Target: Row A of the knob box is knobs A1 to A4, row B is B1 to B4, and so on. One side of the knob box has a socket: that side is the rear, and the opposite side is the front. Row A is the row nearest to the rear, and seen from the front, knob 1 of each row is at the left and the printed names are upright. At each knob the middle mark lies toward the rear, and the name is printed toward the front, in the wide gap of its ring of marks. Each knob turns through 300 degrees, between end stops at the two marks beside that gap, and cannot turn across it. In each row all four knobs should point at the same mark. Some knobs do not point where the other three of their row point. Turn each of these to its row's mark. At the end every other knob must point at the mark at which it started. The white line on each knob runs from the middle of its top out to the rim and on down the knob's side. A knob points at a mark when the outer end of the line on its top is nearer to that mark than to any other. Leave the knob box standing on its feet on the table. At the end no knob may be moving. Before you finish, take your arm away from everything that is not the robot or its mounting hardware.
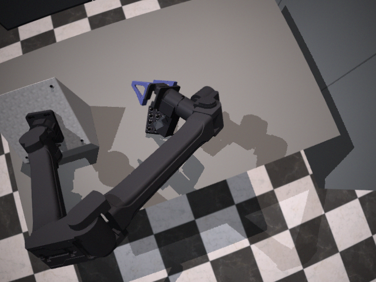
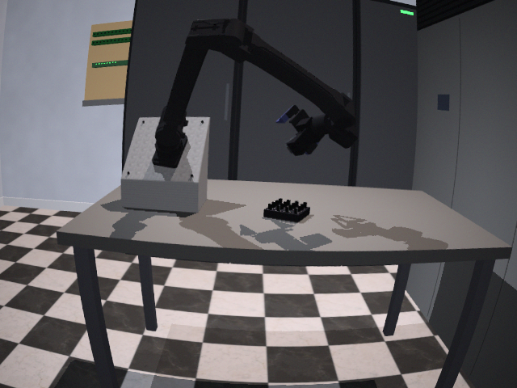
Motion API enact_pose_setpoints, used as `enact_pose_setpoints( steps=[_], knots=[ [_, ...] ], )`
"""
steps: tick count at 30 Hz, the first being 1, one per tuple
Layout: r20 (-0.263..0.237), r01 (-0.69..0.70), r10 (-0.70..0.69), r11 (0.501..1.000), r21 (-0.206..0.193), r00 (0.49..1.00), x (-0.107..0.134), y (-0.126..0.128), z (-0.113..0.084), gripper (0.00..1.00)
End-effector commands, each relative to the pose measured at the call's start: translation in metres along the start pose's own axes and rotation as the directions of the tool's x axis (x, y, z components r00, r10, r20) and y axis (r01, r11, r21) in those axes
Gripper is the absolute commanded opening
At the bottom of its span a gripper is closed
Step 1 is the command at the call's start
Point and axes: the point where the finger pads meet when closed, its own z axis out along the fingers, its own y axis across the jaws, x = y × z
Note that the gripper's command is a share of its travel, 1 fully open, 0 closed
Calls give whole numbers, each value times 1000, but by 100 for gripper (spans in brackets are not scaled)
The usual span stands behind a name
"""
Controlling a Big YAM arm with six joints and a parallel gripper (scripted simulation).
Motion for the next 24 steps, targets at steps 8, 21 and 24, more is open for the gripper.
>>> enact_pose_setpoints(
  steps=[8,21,24],
  knots=[
    [0,6,-6,1000,-5,1000,2,-1,-1,100],
    [21,71,-70,996,-47,997,9,-7,-2,100],
    [76,166,-159,982,-93,984,1,4,3,100]
  ],
)
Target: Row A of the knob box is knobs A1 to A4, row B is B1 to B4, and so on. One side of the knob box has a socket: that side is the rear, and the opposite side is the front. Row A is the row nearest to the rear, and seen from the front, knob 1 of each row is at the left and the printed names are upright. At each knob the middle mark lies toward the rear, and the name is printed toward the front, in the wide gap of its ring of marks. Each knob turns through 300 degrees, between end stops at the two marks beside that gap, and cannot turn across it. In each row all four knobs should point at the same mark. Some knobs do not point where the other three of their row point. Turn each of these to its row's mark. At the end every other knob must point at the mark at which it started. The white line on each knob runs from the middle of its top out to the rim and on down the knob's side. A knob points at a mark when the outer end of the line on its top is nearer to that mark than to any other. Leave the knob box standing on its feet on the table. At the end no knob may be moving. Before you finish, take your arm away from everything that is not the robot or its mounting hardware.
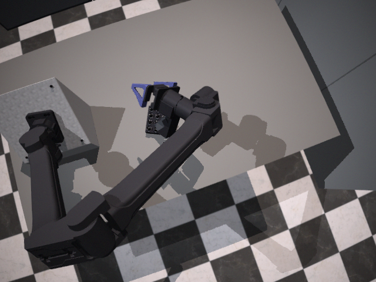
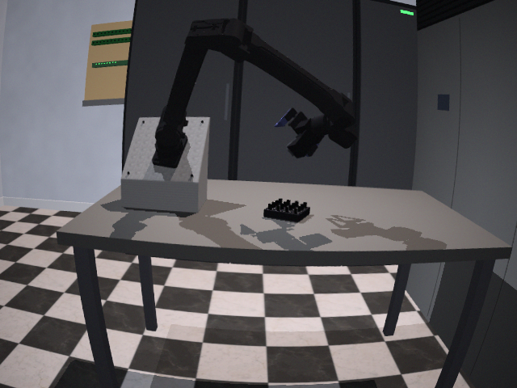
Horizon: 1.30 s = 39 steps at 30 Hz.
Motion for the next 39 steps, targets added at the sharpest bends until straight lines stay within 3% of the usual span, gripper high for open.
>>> enact_pose_setpoints(
  steps=[1,8,10,11,21,25,27,28,39],
  knots=[
    [36,143,-140,987,-71,989,8,-1,2,100],
    [124,274,-259,954,-125,958,-4,13,9,100],
    [124,274,-259,954,-125,958,-4,13,9,100],
    [156,316,-294,939,-139,943,-7,17,11,100],
    [306,492,-429,854,-170,850,-24,37,17,100],
    [369,556,-471,814,-168,801,-30,45,18,100],
    [369,556,-471,814,-168,801,-30,45,18,100],
    [406,592,-493,789,-164,769,-34,49,19,100],
    [575,738,-565,667,-104,592,-51,69,18,100]
  ],
)
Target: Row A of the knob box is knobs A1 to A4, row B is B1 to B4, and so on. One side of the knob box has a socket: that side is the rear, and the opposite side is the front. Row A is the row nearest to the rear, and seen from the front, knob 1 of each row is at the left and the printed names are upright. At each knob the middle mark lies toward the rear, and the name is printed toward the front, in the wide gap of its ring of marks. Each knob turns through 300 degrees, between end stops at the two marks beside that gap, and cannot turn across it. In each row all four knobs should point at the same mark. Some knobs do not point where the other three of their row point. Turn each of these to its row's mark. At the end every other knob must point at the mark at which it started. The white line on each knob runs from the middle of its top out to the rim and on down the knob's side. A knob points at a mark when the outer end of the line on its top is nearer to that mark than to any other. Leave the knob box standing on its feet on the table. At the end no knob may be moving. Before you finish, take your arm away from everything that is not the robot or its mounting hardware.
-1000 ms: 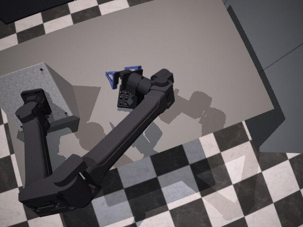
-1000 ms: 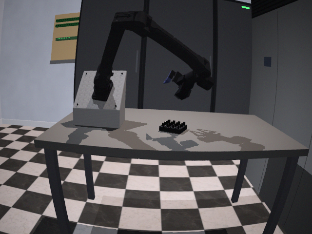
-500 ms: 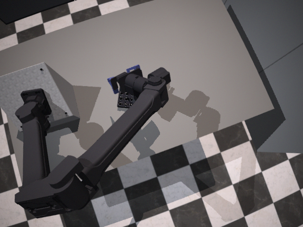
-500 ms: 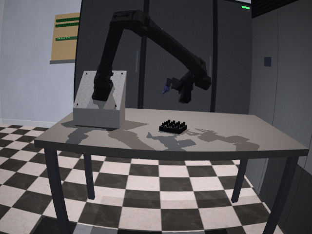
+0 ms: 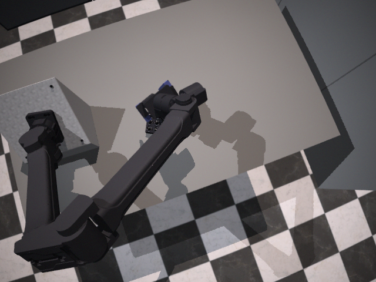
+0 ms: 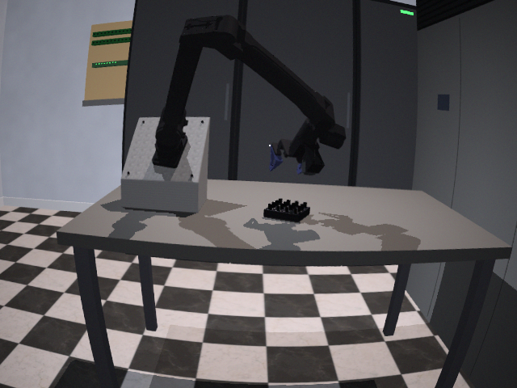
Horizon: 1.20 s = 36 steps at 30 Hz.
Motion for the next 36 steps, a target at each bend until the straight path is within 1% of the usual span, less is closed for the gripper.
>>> enact_pose_setpoints(
  steps=[1,3,5,6,10,15,20,22,23,27,31,36],
  knots=[
    [64,136,-132,989,-63,989,6,10,-11,100],
    [99,171,-165,983,-63,981,1,10,-9,100],
    [99,171,-165,983,-63,981,1,10,-9,100],
    [139,212,-202,975,-61,969,-3,11,-7,100],
    [208,280,-265,959,-49,942,-12,12,-5,100],
    [293,360,-340,933,-18,894,-23,12,-2,100],
    [375,433,-411,901,29,831,-34,12,-1,100],
    [375,433,-411,901,29,831,-34,12,-1,100],
    [411,463,-443,885,57,797,-39,12,-1,100],
    [467,508,-497,854,113,732,-48,10,-1,100],
    [515,542,-548,821,180,659,-57,9,-3,100],
    [562,567,-611,775,279,558,-68,5,-6,100]
  ],
)
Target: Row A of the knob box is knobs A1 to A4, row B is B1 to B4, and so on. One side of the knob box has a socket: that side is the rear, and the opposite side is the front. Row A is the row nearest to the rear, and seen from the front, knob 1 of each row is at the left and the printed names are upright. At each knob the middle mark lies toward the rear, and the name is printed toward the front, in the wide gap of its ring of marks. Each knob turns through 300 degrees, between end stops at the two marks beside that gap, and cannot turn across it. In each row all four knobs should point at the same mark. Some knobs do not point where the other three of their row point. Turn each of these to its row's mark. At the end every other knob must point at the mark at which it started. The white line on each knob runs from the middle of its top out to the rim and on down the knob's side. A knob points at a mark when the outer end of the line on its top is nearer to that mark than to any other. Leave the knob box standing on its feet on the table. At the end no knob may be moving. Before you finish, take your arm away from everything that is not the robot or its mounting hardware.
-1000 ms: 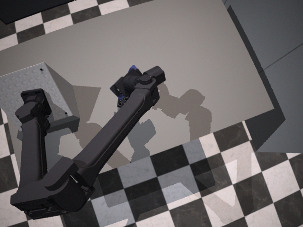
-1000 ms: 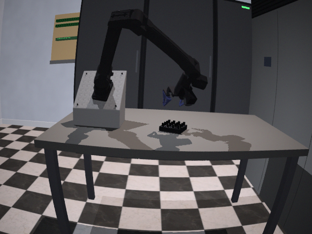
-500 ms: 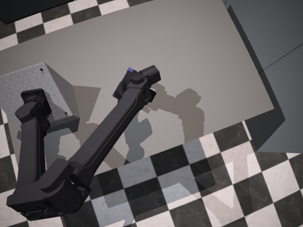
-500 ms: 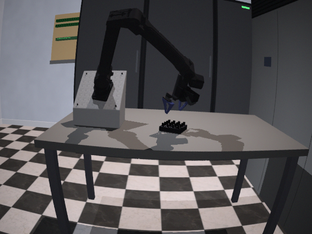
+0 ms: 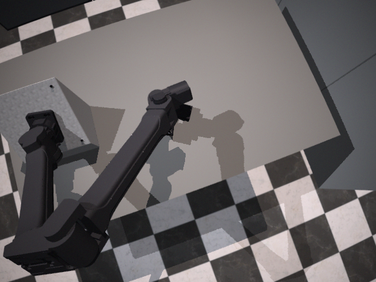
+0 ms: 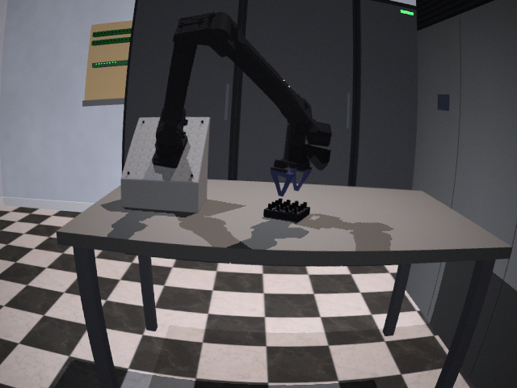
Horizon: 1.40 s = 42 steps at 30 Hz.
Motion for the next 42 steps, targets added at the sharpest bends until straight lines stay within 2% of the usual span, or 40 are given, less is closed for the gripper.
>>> enact_pose_setpoints(
  steps=[1,6,11,42],
  knots=[
    [100,118,-116,993,-17,988,-10,6,-16,100],
    [117,137,-136,991,-1,984,-12,4,-16,100],
    [124,129,-127,992,-8,984,-18,6,-19,100],
    [123,128,-126,992,-8,984,-17,6,-18,100]
  ],
)
